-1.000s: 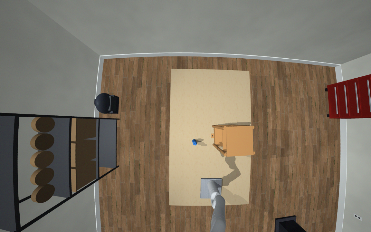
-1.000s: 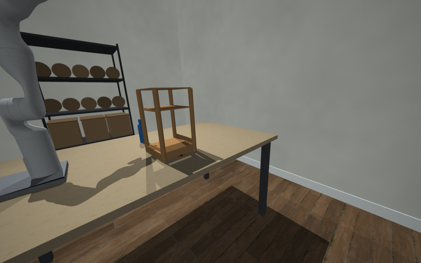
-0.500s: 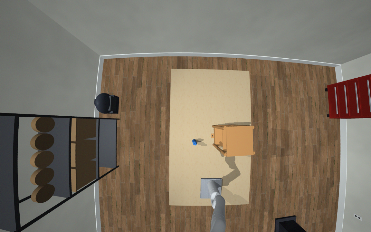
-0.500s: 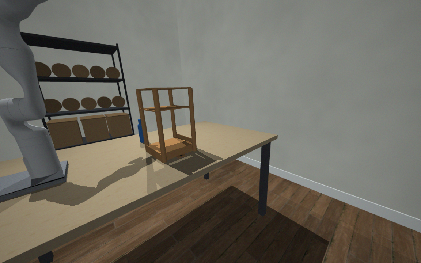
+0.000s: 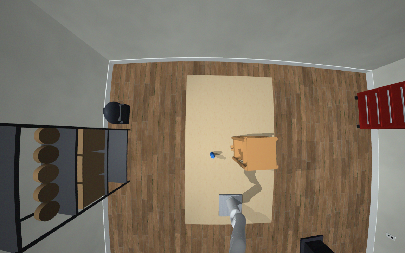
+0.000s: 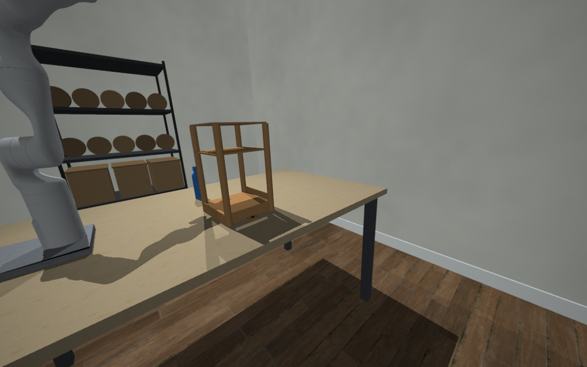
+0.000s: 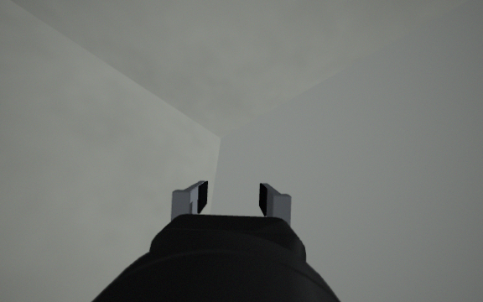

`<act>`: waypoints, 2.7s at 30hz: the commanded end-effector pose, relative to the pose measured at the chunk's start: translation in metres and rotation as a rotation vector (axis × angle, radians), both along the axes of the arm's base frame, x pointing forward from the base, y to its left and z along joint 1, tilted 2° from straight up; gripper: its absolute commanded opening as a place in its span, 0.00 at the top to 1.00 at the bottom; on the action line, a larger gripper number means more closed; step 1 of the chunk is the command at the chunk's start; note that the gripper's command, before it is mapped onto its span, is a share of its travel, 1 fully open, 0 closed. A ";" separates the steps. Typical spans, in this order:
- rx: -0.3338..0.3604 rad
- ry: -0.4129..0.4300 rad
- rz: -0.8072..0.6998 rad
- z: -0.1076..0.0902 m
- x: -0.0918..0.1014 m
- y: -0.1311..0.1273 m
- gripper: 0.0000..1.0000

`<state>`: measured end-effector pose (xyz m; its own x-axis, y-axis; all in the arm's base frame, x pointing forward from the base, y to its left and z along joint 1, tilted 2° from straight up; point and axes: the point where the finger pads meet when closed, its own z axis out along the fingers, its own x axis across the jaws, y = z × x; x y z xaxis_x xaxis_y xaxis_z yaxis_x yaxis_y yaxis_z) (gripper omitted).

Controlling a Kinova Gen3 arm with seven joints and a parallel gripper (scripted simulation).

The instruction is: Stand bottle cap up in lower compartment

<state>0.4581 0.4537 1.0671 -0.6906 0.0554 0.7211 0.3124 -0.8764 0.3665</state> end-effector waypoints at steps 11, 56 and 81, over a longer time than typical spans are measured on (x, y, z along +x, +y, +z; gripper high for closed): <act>-0.027 0.263 -0.184 -0.103 0.114 -0.035 0.00; -0.069 0.573 -0.376 -0.241 0.203 -0.093 0.00; -0.093 0.730 -0.462 -0.313 0.228 -0.125 0.00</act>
<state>0.6863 0.3300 0.7523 0.0514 0.2979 0.9532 0.1201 -0.9494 0.2902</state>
